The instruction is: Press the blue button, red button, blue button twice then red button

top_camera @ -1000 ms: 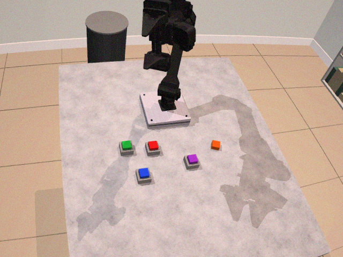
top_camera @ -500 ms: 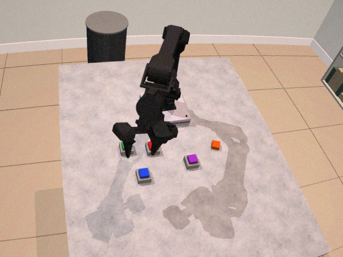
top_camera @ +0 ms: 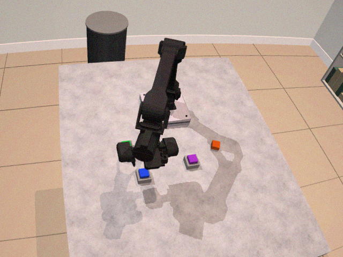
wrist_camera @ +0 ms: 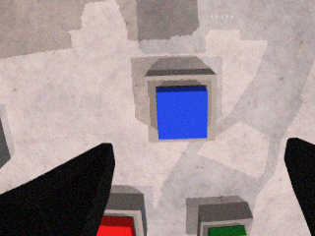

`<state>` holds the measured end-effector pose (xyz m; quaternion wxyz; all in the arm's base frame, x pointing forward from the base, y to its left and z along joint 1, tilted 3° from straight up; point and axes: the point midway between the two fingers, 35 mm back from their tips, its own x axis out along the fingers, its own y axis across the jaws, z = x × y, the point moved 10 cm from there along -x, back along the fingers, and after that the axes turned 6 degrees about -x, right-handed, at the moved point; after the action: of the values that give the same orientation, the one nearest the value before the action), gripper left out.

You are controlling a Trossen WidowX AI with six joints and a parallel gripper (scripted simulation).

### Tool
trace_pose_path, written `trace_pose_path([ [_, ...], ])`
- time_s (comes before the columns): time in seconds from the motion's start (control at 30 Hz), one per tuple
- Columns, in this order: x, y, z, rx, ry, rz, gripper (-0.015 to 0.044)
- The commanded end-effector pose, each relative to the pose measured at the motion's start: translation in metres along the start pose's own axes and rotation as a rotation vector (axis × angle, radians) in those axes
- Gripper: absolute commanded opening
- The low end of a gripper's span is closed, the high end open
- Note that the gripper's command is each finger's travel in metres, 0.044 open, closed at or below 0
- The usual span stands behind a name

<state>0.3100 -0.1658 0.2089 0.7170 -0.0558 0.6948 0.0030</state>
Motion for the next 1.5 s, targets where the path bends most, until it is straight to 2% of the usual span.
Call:
trace_pose_path([
  [0.0, 0.038, 0.003, -0.004, 0.004, 0.032, 0.026, 0.0216],
  [0.23, 0.038, 0.003, -0.004, 0.004, 0.032, 0.026, 0.0033],
  [0.27, 0.038, 0.003, -0.004, 0.004, 0.032, 0.026, 0.002],
  [0.6, 0.039, 0.003, -0.004, 0.004, 0.032, 0.026, 0.002],
  [1.23, 0.07, 0.004, -0.005, 0.004, 0.032, 0.026, 0.002],
  [1.47, 0.071, 0.004, -0.005, 0.004, 0.032, 0.026, 0.002],
])
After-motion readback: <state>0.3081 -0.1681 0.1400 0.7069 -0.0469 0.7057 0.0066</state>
